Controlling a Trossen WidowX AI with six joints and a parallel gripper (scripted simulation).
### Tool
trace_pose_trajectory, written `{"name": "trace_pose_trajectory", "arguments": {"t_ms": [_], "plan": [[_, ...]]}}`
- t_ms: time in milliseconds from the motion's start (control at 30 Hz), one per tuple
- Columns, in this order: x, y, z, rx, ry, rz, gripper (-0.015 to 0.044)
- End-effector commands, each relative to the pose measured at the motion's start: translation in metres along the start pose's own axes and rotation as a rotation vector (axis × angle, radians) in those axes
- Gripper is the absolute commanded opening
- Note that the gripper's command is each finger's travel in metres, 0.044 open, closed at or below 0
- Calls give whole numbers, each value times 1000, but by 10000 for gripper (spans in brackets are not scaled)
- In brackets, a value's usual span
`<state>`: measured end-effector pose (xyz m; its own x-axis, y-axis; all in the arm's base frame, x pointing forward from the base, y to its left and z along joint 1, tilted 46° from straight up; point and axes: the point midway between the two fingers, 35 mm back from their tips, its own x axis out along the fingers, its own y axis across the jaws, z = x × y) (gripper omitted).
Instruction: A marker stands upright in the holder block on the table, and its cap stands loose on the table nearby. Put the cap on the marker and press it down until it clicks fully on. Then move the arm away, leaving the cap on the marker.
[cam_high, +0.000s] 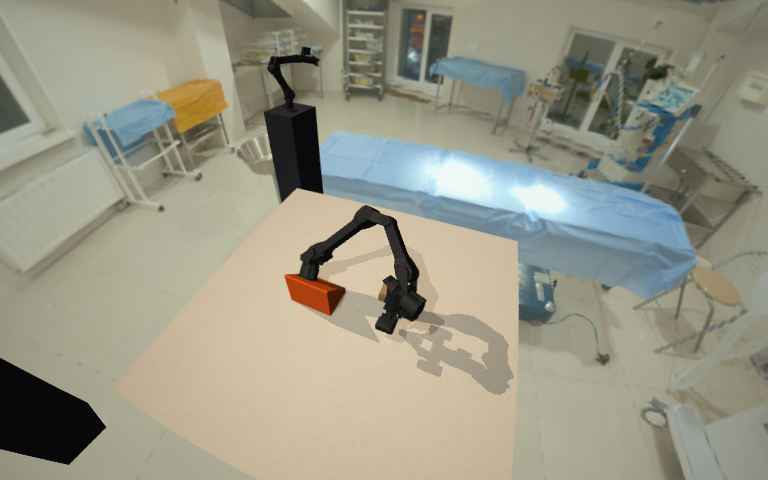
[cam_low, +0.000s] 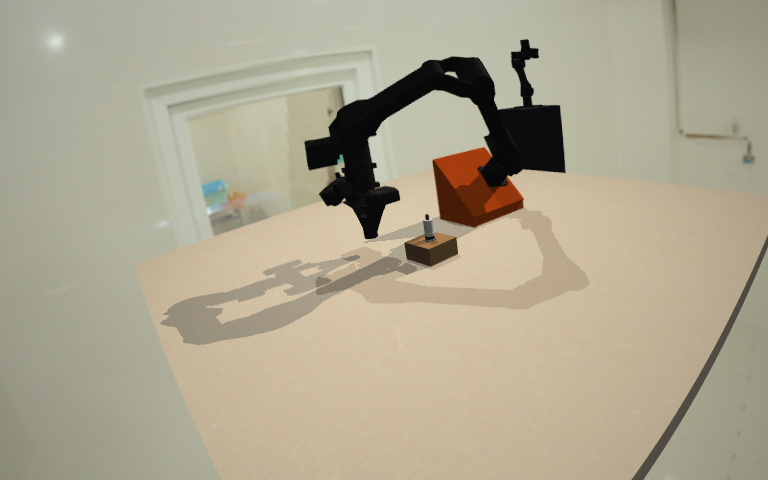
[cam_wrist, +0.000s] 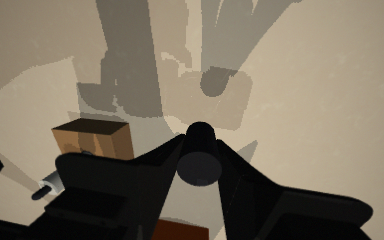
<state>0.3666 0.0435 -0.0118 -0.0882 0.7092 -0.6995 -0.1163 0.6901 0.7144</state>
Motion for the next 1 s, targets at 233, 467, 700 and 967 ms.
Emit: {"name": "trace_pose_trajectory", "arguments": {"t_ms": [233,467,700,967], "plan": [[-27,0,-1,-7,-5,-6,0],[-35,22,-5,-7,-5,-6,0],[-43,44,-12,-6,-5,-6,0],[-52,70,-22,-6,-4,-6,0]]}}
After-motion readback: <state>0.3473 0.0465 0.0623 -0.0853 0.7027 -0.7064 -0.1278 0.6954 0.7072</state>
